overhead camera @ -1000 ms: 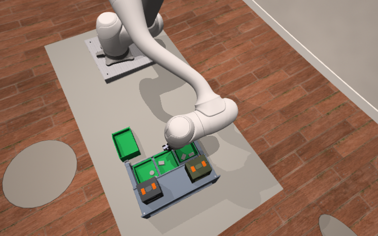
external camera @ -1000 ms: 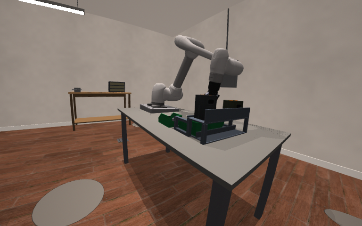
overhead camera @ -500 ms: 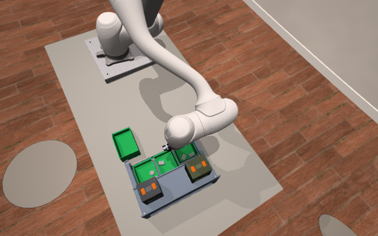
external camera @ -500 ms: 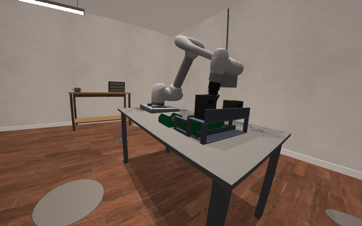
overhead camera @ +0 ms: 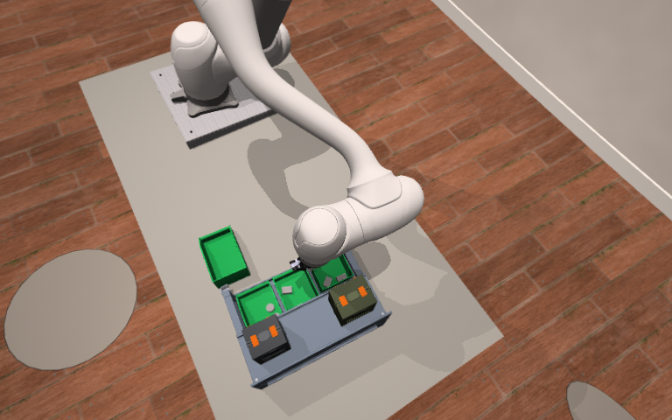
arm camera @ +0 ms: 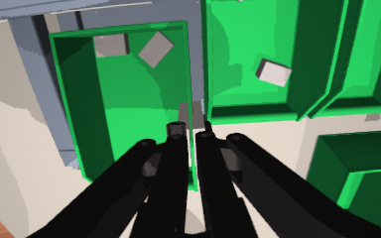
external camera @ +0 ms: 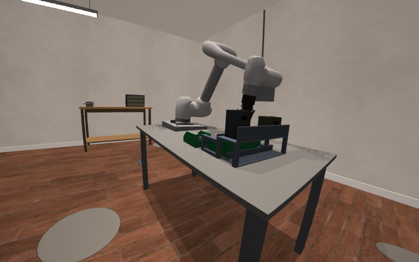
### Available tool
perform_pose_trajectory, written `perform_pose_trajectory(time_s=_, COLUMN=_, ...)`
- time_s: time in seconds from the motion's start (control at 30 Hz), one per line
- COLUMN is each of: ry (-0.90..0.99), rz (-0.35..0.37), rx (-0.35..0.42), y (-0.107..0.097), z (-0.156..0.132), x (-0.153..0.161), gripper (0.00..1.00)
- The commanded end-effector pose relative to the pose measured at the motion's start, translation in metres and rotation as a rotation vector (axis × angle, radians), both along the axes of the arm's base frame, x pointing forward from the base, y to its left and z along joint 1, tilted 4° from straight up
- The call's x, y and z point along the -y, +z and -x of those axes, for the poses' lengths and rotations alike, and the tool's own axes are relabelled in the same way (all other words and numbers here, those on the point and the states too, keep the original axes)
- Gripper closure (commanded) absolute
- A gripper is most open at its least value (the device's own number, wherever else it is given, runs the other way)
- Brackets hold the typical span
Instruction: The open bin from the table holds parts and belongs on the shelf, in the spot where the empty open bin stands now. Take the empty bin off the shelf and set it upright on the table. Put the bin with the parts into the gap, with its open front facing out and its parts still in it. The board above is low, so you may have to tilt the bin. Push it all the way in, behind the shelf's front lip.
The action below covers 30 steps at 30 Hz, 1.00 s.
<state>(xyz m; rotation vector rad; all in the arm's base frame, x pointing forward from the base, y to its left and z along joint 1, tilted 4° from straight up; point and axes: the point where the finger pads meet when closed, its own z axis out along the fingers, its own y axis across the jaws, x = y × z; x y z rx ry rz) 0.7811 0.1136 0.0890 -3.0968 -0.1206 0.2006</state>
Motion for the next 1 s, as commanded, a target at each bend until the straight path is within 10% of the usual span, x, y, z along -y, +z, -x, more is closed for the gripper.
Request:
perform_pose_trajectory(time_s=0.0, ry=0.0, rz=0.0, rx=0.003, y=0.0001, z=-0.0013, x=-0.0001, gripper=0.9)
perform_pose_trajectory(time_s=0.97, ry=-0.001, rz=-0.002, rx=0.02, y=-0.0005, z=-0.01, x=-0.0008, gripper=0.9)
